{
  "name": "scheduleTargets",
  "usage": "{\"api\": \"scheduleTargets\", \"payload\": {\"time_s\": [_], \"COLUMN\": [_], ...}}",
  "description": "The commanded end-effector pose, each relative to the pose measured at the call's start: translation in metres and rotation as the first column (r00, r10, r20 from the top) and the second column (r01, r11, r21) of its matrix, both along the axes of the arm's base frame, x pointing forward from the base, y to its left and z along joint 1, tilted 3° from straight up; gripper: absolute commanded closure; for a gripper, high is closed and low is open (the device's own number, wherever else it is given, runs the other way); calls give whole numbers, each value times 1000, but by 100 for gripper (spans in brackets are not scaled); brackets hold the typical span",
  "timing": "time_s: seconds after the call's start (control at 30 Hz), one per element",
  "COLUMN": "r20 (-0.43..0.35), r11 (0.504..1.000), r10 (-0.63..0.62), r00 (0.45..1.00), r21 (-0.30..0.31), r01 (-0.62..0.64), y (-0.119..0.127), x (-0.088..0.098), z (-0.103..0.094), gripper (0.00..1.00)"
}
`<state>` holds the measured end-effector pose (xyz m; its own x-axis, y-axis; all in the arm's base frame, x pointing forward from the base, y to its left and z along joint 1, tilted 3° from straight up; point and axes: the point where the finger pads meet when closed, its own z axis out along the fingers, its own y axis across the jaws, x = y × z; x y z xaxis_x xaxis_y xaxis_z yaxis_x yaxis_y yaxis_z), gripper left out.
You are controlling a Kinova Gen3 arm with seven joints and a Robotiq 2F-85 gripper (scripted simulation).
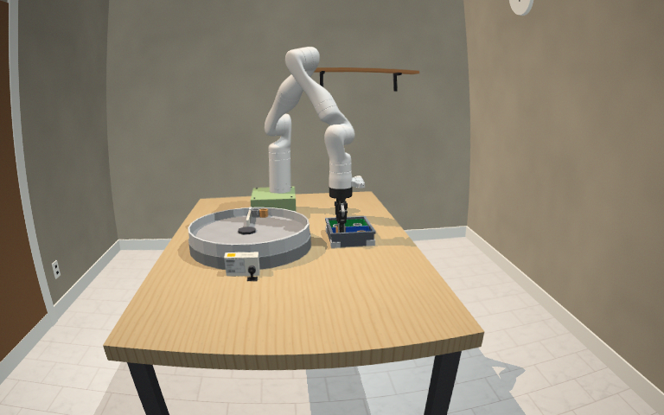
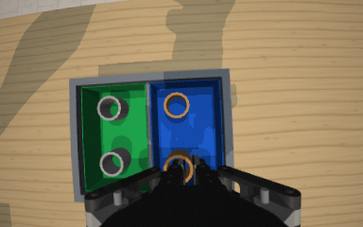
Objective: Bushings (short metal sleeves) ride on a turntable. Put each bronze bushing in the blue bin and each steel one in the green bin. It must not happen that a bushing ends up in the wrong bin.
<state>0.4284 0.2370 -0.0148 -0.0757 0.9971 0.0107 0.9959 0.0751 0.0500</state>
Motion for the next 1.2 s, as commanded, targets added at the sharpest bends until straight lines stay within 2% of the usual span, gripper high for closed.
{"api": "scheduleTargets", "payload": {"time_s": [0.0,1.17], "r20": [-2,-2], "r11": [1000,1000], "r10": [1,1], "r00": [1000,1000], "r21": [-1,-1], "r01": [-1,-1], "y": [0,0], "x": [-1,0], "z": [-3,-21], "gripper": [100,100]}}
